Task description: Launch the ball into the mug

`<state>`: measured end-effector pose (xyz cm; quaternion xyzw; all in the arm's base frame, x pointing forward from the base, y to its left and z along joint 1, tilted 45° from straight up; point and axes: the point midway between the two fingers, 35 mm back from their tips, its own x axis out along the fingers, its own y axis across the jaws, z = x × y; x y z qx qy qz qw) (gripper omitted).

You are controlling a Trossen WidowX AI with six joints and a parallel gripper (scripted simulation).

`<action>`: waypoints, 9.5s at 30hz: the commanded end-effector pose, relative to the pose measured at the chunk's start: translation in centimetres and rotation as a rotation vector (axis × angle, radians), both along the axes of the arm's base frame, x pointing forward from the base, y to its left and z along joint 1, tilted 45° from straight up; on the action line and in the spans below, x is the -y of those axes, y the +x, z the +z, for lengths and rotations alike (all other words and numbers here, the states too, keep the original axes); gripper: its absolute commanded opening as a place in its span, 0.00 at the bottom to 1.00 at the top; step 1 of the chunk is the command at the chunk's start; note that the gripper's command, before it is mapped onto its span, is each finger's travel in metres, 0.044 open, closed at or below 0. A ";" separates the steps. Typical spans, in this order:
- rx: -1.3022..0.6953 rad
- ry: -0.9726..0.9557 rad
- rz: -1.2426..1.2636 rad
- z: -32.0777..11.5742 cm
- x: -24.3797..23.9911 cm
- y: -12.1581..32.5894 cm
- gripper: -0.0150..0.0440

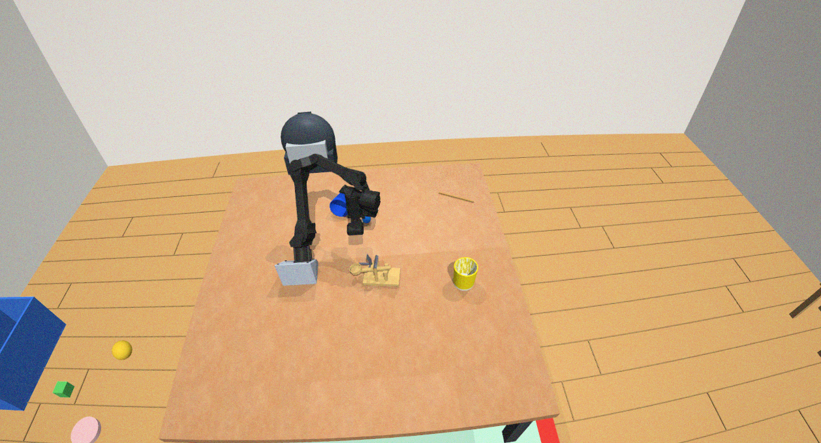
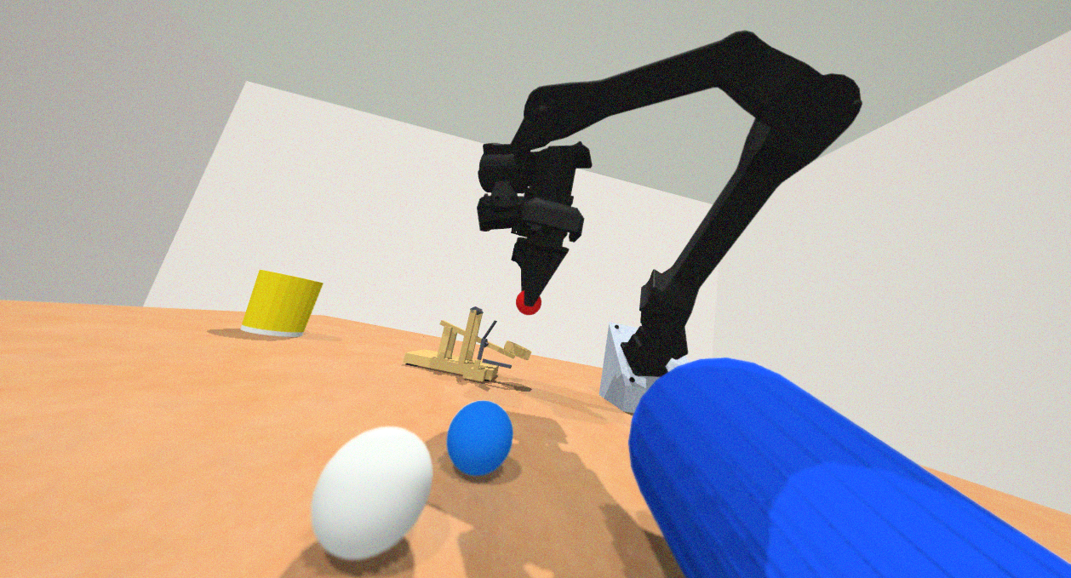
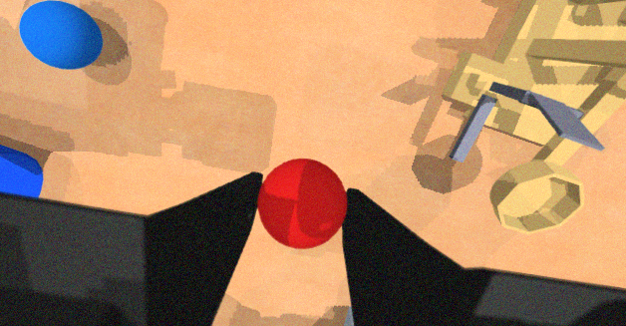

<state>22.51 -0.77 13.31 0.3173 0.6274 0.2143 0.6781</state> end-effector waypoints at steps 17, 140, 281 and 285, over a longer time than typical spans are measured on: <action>-0.122 0.004 0.041 -3.0 4.4 0.0 0.25; 0.298 -0.039 -0.727 -1.9 28.2 25.8 1.00; 0.397 -0.644 1.409 -8.4 2.8 0.1 0.25; 0.397 -0.644 1.409 -8.9 2.4 0.2 0.25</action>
